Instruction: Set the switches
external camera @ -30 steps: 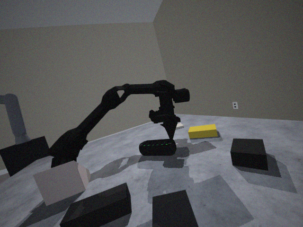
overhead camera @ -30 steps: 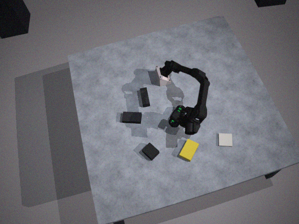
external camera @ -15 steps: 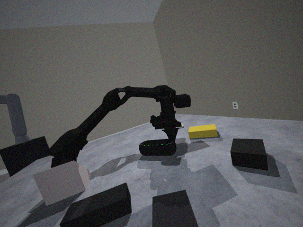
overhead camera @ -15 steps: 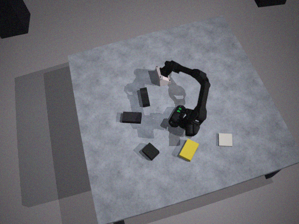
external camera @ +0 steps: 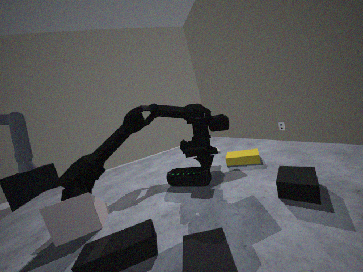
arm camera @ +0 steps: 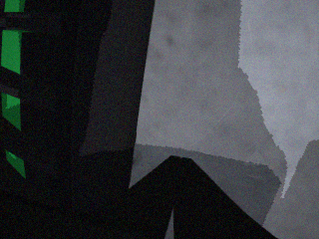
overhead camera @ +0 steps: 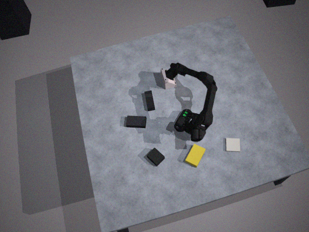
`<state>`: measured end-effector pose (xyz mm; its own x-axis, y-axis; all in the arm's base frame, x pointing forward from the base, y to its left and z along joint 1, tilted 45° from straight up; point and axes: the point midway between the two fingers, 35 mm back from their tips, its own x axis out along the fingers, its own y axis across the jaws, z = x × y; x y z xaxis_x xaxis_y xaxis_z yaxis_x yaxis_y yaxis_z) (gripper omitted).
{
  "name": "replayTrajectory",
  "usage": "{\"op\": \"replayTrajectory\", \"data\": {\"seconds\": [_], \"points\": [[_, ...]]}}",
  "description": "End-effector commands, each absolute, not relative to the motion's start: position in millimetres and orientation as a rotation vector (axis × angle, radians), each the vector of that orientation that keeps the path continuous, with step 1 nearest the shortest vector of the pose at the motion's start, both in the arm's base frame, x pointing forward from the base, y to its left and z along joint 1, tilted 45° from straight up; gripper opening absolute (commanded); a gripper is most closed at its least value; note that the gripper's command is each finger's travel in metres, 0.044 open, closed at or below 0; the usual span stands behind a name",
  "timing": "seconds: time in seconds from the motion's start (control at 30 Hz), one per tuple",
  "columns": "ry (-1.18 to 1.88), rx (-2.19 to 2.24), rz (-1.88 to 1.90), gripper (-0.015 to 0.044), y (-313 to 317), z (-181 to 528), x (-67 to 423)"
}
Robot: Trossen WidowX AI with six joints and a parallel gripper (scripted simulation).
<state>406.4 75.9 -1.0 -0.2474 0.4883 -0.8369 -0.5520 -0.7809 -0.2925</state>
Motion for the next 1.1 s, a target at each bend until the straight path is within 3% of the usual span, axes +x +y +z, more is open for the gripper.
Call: {"op": "replayTrajectory", "data": {"seconds": [0.0,1.07], "points": [[0.082,-1.35,2.057,0.0,73.7,-0.9,405.8],[0.083,-1.35,2.057,0.0,61.8,-11.5,393.6]]}}
